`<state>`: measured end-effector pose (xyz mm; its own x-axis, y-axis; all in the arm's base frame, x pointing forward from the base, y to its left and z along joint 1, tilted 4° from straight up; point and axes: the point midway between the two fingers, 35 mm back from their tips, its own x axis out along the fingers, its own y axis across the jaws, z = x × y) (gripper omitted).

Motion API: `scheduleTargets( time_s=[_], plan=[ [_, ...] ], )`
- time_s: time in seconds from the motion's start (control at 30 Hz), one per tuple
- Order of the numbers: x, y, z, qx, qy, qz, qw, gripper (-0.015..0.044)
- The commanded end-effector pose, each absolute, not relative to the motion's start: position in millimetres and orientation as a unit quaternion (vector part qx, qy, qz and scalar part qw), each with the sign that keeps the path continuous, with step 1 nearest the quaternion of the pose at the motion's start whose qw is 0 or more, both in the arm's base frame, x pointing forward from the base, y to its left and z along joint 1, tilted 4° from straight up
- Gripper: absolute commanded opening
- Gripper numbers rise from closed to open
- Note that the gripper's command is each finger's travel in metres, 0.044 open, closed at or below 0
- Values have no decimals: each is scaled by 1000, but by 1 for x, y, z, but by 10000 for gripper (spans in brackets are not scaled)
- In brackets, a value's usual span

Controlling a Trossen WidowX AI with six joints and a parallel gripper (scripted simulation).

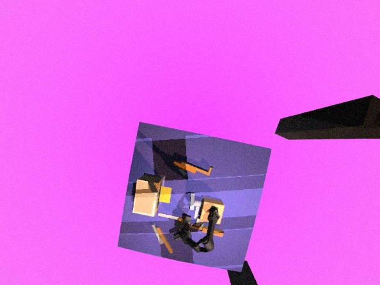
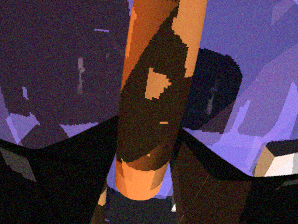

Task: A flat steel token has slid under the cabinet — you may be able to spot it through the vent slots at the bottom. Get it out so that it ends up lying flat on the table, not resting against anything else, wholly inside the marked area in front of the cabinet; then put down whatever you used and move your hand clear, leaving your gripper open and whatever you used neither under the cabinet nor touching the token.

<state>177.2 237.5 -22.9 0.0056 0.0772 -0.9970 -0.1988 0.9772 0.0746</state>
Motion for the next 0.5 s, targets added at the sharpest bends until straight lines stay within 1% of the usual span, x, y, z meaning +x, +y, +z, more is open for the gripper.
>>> scheduleTargets(
  time_s=[0.0, 0.47],
  plan=[
    [179, 239, -22, -31, 698, 86, 710, 0],
    [179, 239, -22, 9, 702, 47, 711, 0]
  ],
)
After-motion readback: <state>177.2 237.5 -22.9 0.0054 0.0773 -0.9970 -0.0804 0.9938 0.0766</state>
